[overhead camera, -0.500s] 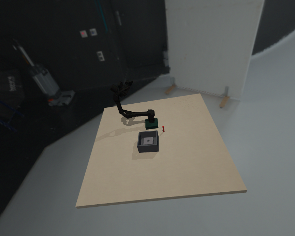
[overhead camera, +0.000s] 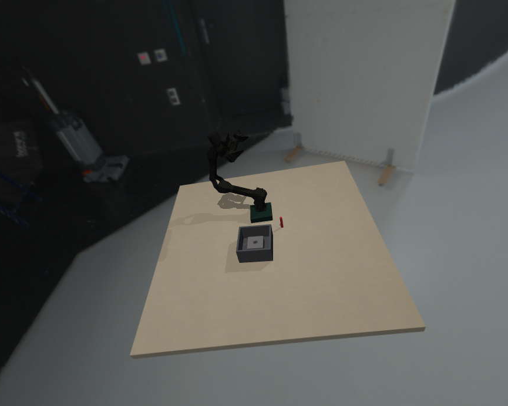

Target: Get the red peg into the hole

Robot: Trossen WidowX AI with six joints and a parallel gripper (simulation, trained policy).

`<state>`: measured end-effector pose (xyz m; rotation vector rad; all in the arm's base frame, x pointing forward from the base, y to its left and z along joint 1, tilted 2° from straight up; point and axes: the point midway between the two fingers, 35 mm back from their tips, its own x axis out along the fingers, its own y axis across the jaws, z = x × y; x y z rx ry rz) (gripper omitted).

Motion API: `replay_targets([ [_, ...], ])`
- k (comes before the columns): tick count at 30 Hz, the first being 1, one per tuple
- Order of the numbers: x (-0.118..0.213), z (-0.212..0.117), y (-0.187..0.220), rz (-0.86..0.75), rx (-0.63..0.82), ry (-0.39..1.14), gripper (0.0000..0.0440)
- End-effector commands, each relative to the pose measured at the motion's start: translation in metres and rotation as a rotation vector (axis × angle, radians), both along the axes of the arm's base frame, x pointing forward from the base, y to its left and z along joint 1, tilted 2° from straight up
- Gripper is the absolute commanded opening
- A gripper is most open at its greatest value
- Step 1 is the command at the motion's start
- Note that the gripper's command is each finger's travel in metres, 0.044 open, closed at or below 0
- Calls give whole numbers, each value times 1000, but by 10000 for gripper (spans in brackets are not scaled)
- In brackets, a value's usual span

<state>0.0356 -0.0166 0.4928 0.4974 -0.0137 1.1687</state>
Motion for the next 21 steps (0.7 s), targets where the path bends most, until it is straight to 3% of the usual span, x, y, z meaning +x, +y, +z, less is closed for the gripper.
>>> replay_targets([
  [1, 5, -17, 40, -36, -88, 119, 440],
  [11, 36, -70, 109, -167, -257, 417, 440],
  [21, 73, -135, 143, -319, -392, 715, 440],
])
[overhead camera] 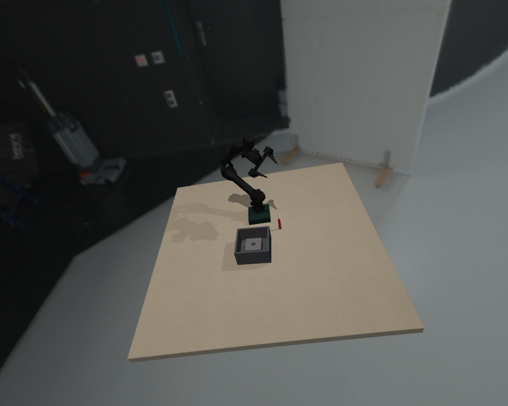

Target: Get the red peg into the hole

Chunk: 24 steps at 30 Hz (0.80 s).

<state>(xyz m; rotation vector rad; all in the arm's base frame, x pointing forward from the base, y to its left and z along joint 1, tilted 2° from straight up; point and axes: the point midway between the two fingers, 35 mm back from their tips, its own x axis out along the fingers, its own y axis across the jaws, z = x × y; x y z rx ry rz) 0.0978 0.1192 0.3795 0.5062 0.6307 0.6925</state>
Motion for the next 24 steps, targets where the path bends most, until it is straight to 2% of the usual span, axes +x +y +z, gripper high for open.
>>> replay_targets([
  [1, 14, -29, 9, -67, -54, 121, 440],
  [12, 41, -104, 17, -255, -194, 435, 440],
  [24, 49, -184, 12, -461, -357, 766, 440],
])
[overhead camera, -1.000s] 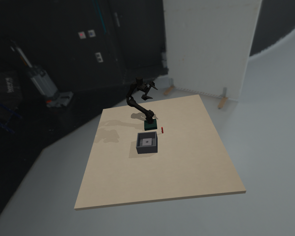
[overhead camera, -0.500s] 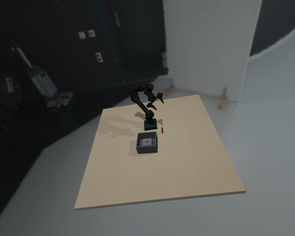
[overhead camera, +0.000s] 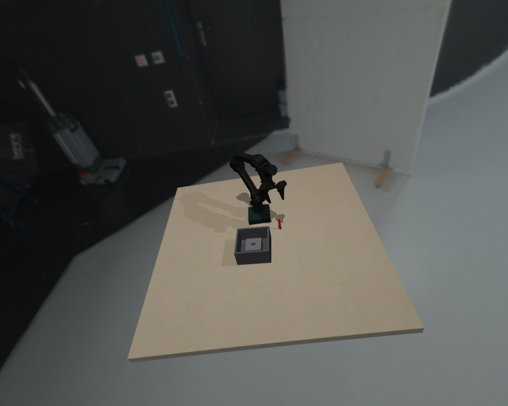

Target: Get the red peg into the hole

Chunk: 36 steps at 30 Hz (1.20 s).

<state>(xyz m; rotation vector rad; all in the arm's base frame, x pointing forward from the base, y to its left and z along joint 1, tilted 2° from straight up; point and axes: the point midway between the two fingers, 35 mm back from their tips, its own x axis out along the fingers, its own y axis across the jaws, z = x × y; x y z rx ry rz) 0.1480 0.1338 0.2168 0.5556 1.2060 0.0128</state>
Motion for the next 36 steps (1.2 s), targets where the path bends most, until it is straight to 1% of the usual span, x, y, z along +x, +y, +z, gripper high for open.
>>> replay_targets([
  [1, -1, -28, -3, -69, -61, 115, 440],
  [9, -2, -74, -4, -190, -168, 286, 440],
  [16, 0, -107, -1, -262, -225, 369, 440],
  [24, 4, -140, 4, -305, -256, 402, 440],
  [36, 11, -189, 6, -319, -277, 386, 437],
])
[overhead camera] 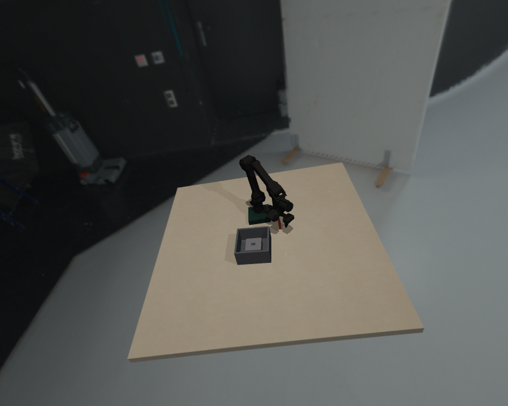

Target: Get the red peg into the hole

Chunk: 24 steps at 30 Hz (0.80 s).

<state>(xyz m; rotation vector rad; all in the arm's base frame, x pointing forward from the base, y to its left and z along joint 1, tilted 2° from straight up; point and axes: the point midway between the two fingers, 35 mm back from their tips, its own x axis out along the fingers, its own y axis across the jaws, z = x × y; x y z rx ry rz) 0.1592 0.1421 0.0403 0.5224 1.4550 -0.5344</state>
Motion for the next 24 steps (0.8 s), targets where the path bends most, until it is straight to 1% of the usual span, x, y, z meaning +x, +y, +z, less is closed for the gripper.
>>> replay_targets([
  [1, 0, -16, -3, 0, -16, 1, 430],
  [3, 0, -22, -4, 3, -22, 7, 393],
  [9, -3, -37, -7, 0, -48, 40, 236],
  [16, -5, -42, -11, -13, -83, 77, 52],
  [18, -5, -43, -11, -15, -94, 87, 7],
  [19, -5, -43, -11, -16, -101, 92, 0],
  [24, 11, -26, -10, -6, -107, 29, 0],
])
